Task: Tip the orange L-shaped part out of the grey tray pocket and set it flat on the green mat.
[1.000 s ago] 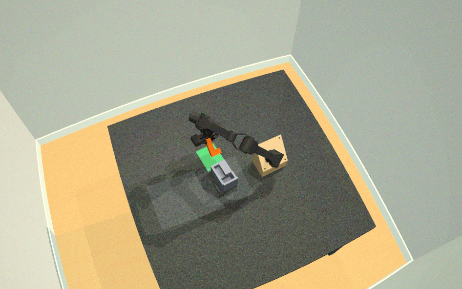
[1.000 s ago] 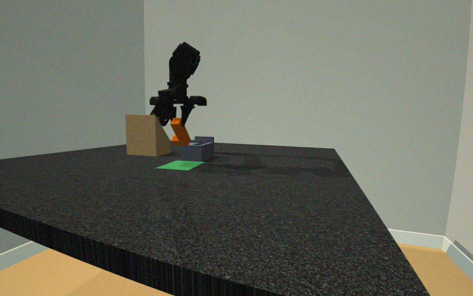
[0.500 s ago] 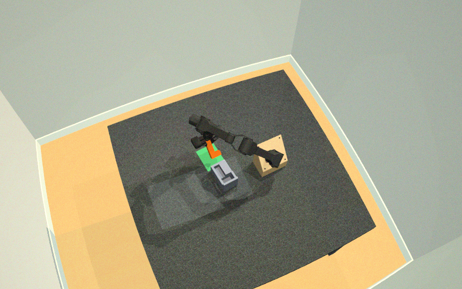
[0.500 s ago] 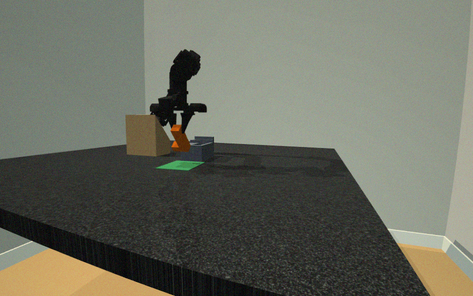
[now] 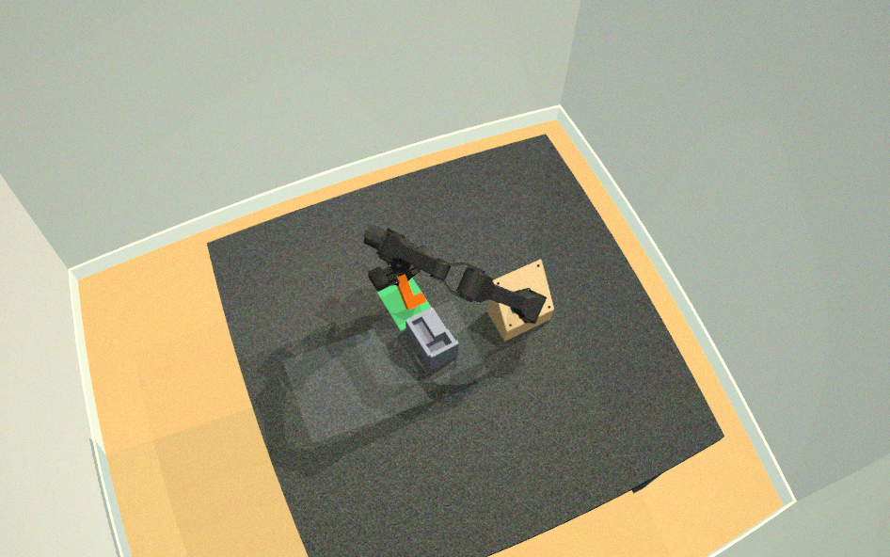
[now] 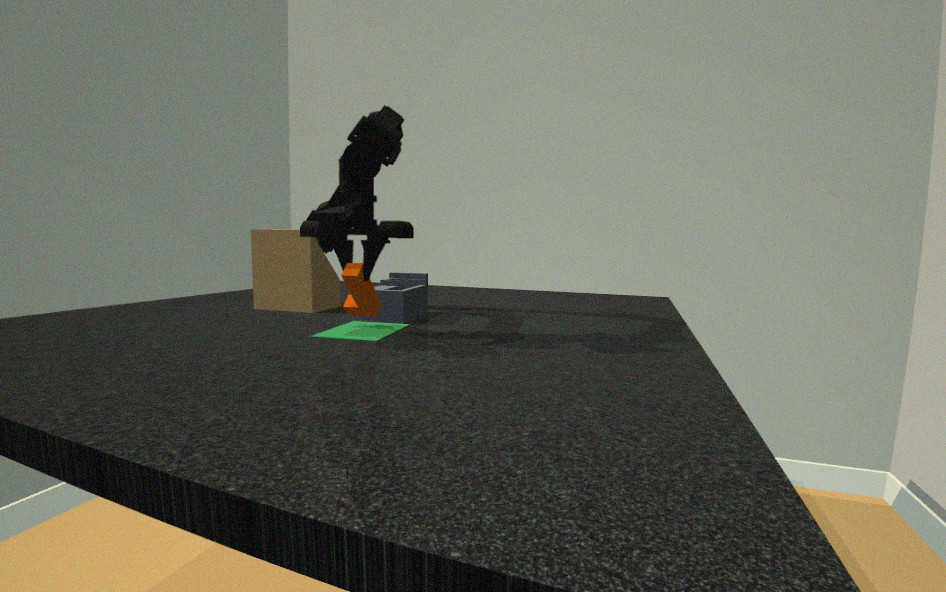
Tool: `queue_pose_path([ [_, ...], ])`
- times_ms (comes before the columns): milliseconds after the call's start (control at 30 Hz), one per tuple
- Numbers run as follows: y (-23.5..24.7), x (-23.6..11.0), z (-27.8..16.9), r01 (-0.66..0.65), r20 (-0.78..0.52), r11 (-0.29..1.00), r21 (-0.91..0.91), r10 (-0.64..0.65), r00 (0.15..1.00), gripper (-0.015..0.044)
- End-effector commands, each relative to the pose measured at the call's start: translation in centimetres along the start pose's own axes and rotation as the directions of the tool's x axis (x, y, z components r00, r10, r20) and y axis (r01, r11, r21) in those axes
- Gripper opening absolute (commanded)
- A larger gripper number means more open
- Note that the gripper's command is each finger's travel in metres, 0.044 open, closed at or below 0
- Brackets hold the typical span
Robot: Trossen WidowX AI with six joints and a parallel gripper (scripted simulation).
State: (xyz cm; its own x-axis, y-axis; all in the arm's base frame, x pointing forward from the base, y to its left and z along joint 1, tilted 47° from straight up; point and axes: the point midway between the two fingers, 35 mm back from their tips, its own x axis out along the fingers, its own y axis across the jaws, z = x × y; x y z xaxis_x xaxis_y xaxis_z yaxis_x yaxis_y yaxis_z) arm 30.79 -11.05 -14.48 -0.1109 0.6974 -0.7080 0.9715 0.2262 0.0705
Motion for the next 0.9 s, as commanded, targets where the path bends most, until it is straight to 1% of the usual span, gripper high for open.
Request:
queue_pose_path([
  [0, 0.0, 0.6, -0.1, -0.004, -0.003, 1.0, 0.006, 0.004, 1.0, 0.0],
  [267, 0.0, 1.9, -0.1, -0.004, -0.004, 1.0, 0.006, 0.004, 1.0, 0.0],
  [433, 0.0, 1.9, -0.1, 0.002, -0.002, 1.0, 0.0, -0.002, 1.0, 0.0],
  [733, 0.0, 1.9, -0.1, 0.002, -0.002, 1.0, 0.0, -0.002, 1.0, 0.0236],
  [800, 0.0, 1.1, 0.0, 0.001, -0.002, 1.0, 0.0, -0.001, 1.0, 0.0289],
  [867, 0.2, -0.5, 0.1, 0.0, -0.001, 1.0, 0.002, 0.0, 1.0, 0.0341],
])
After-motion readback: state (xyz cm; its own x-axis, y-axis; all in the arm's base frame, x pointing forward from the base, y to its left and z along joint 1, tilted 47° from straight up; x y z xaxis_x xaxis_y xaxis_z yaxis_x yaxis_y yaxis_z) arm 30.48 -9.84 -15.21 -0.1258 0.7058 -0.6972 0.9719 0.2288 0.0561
